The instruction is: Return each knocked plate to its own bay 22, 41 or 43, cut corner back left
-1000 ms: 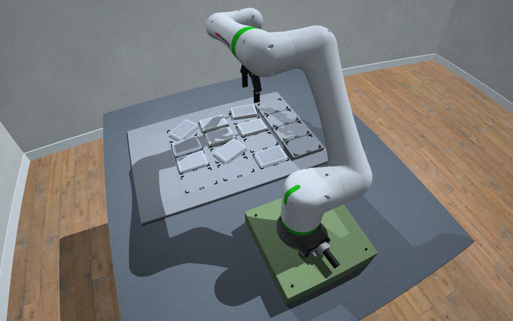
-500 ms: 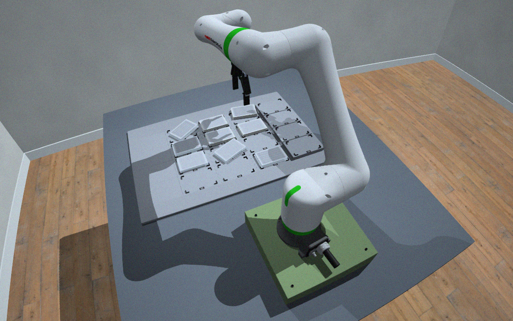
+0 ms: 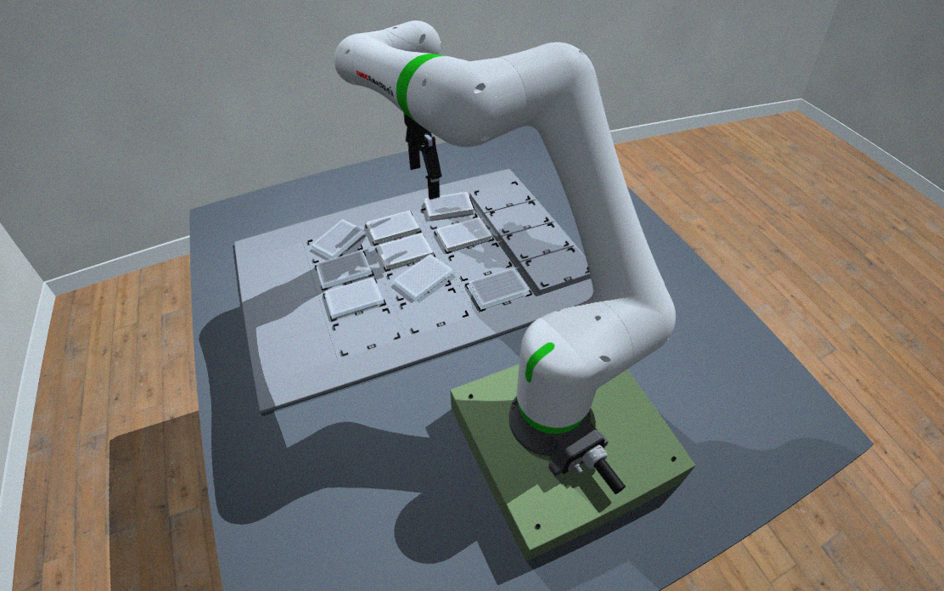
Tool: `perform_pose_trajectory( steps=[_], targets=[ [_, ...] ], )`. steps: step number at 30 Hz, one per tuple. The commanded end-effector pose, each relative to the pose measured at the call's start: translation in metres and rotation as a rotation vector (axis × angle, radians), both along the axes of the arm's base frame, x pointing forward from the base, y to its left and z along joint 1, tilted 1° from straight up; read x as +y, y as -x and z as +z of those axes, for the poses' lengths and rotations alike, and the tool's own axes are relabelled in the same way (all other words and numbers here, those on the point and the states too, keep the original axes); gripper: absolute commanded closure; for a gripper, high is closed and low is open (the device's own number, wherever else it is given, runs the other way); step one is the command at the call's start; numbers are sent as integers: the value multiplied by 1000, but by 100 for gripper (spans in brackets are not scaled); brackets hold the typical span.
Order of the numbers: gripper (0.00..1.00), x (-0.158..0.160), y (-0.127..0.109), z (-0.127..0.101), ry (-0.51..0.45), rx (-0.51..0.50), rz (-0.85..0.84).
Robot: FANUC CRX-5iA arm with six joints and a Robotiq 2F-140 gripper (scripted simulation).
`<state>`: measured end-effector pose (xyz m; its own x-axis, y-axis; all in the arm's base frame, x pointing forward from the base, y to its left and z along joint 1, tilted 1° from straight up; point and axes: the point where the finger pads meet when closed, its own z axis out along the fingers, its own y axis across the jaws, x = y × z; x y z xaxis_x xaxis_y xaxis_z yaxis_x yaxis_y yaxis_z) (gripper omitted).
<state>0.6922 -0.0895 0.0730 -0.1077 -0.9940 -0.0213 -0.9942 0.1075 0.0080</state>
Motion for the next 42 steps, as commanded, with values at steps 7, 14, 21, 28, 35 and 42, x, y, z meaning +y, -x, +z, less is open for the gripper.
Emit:
perform_pose_trajectory(
  steps=[7, 14, 21, 28, 35, 42],
  targets=[
    [0, 39, -5, 2, 1, -2, 0],
    [0, 51, -6, 2, 1, -2, 0],
    [0, 51, -6, 2, 1, -2, 0],
    [0, 51, -6, 2, 0, -2, 0],
    [0, 51, -6, 2, 0, -2, 0],
    [0, 51, -6, 2, 0, -2, 0]
  ],
)
